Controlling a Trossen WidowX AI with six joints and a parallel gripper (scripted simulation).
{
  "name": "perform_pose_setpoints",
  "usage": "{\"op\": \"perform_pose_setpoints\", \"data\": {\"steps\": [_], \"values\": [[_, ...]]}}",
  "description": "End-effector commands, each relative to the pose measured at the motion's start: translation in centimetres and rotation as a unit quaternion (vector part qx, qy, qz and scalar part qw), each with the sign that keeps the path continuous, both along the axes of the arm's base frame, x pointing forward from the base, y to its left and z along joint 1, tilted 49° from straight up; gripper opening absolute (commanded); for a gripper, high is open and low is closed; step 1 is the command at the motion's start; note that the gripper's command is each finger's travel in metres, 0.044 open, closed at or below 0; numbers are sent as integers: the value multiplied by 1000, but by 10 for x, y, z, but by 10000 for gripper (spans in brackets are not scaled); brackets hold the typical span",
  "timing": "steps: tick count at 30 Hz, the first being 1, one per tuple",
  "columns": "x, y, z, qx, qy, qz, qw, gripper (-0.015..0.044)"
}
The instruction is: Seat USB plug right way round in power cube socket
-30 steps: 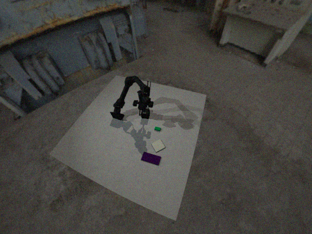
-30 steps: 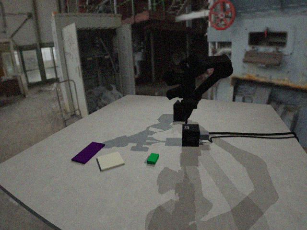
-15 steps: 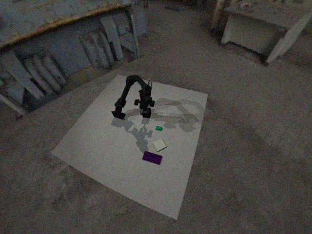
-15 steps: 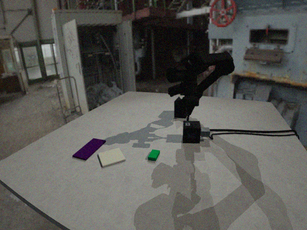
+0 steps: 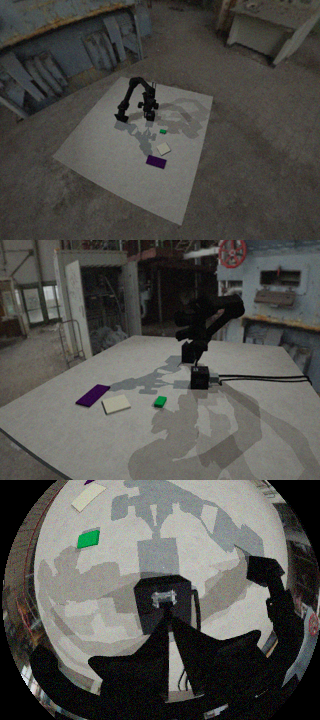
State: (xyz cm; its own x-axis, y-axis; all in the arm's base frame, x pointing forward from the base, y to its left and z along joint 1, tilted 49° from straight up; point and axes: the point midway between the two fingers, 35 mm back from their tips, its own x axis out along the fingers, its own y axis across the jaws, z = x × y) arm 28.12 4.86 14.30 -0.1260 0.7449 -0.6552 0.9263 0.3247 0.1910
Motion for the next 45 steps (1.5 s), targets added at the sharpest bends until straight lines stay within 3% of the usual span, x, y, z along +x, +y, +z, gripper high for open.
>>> {"op": "perform_pose_setpoints", "data": {"steps": [1,45], "values": [[-1,1,1,2,-1,-2,1000,0],[-1,5,-3,2,-1,-2,1000,0]]}}
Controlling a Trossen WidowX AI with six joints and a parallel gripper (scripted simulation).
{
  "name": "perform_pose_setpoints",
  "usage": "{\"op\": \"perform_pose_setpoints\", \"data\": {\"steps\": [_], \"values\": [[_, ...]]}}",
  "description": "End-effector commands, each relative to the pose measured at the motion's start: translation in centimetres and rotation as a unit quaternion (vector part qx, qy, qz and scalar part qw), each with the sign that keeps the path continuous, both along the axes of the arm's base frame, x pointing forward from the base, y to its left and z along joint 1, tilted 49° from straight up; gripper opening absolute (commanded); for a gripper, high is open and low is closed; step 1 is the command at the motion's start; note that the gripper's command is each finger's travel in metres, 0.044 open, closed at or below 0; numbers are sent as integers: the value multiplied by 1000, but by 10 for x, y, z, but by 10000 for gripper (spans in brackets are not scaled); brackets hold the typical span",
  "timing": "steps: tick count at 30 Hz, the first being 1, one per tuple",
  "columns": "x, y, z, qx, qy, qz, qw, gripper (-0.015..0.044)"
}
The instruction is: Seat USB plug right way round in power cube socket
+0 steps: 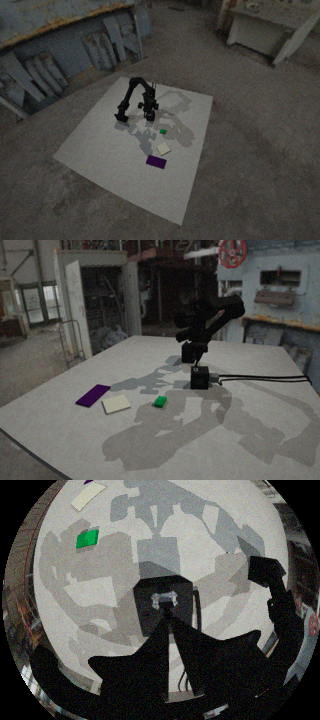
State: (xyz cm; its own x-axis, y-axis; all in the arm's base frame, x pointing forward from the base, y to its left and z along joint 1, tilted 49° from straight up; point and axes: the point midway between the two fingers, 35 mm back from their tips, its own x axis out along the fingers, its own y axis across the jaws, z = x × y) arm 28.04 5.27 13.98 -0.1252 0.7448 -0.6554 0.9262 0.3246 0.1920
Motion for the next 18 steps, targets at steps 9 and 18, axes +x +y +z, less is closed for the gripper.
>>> {"op": "perform_pose_setpoints", "data": {"steps": [9,18], "values": [[-1,2,0,2,0,-2,1000,0],[-1,3,-1,2,0,-2,1000,0]]}}
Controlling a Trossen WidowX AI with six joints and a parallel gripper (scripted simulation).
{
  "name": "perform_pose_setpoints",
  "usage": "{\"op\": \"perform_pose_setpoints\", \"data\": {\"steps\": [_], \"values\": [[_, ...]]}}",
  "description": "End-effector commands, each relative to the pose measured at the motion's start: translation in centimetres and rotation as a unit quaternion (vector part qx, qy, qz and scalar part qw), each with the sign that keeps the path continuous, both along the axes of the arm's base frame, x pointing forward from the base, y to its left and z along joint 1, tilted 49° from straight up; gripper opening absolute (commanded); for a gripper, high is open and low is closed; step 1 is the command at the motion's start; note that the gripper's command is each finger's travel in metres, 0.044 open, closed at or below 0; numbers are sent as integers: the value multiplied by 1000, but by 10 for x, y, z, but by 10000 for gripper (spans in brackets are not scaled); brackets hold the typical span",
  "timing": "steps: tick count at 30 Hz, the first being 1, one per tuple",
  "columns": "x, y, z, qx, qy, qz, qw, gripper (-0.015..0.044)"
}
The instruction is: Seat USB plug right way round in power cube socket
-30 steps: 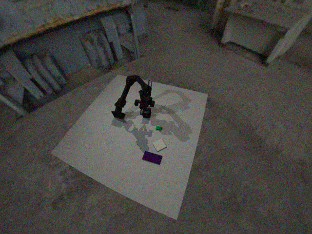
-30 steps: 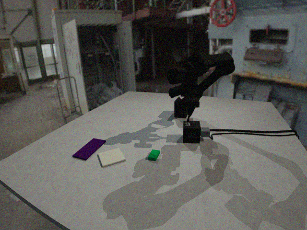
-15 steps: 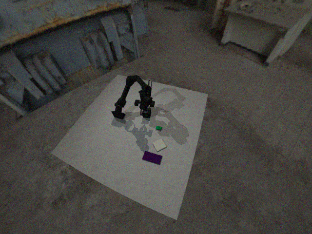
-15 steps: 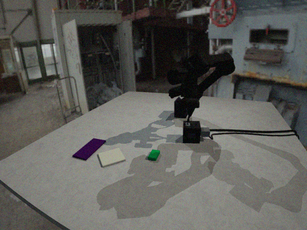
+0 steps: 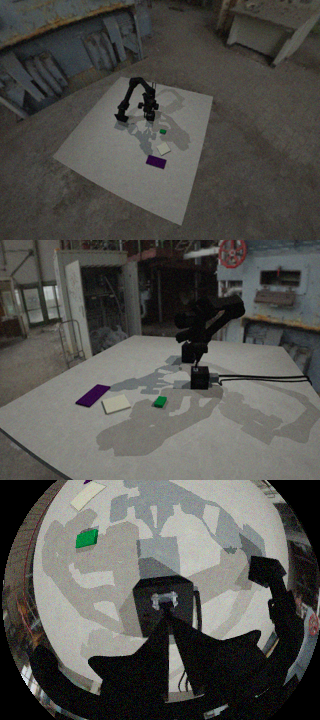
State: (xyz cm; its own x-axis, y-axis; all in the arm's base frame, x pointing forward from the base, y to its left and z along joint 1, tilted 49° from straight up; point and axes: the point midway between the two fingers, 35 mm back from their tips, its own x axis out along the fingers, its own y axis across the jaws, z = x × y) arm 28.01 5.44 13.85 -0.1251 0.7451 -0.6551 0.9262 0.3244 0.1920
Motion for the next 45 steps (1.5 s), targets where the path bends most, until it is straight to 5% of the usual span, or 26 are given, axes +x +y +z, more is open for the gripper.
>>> {"op": "perform_pose_setpoints", "data": {"steps": [1,45], "values": [[-1,1,0,1,0,-2,1000,0],[-1,5,-3,2,0,-2,1000,0]]}}
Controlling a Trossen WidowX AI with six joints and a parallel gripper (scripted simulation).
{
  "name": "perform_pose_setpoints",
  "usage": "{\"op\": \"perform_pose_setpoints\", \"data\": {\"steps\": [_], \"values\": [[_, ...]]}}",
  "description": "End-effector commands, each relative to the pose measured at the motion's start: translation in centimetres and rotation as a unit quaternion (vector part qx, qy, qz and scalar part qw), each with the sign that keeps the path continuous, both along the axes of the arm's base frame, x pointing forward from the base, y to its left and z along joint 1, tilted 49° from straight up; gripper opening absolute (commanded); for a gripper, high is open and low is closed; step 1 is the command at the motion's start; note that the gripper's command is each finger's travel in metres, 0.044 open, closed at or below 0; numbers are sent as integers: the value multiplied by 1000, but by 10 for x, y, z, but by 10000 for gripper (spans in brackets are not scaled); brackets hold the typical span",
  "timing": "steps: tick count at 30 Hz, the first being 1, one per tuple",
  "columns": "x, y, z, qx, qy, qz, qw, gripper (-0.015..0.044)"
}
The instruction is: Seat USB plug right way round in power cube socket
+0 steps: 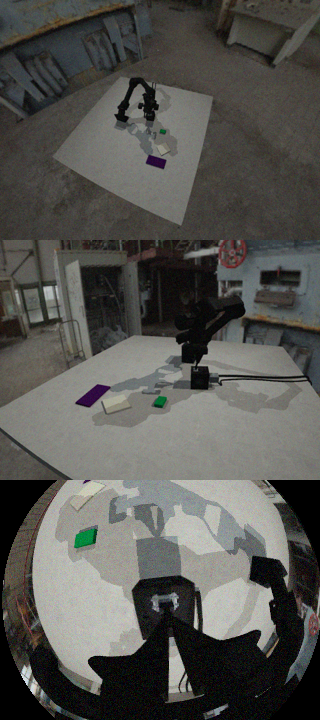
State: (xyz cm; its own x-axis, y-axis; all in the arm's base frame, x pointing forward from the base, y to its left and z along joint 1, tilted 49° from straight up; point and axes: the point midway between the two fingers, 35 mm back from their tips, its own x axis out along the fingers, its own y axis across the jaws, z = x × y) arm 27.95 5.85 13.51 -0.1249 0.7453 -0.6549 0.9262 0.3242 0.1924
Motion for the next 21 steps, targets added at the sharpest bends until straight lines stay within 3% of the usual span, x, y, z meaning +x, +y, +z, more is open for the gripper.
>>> {"op": "perform_pose_setpoints", "data": {"steps": [1,21], "values": [[-1,1,0,1,0,-2,1000,0],[-1,3,-1,1,0,-2,1000,0]]}}
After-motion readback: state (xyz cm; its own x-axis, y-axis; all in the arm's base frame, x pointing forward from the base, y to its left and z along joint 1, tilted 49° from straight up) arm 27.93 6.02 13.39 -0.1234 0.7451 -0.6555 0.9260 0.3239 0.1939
